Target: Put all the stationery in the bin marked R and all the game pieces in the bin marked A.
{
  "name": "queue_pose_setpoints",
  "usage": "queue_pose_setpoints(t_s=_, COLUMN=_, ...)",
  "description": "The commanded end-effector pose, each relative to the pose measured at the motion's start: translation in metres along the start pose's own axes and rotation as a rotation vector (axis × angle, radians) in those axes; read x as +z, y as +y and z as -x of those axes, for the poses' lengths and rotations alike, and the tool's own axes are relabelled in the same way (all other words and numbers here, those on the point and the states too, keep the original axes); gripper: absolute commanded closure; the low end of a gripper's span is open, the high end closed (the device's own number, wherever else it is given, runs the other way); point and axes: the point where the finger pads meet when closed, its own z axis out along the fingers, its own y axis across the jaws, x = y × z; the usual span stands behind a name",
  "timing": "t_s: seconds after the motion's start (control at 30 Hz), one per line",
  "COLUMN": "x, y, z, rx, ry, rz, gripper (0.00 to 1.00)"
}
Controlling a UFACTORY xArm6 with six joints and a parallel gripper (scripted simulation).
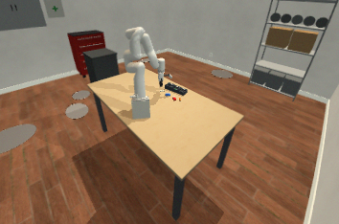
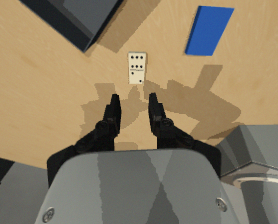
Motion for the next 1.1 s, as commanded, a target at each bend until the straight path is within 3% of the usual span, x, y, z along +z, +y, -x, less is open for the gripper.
queue_pose_setpoints(t_s=0.0, x=-0.0012, y=-0.0006, z=-0.0046, rx=0.036, ry=0.018, rz=0.036, gripper=0.59)
queue_pose_setpoints(t_s=1.07, x=-0.0015, y=0.001, z=-0.0144, rx=0.036, ry=0.018, rz=0.036, gripper=0.59)
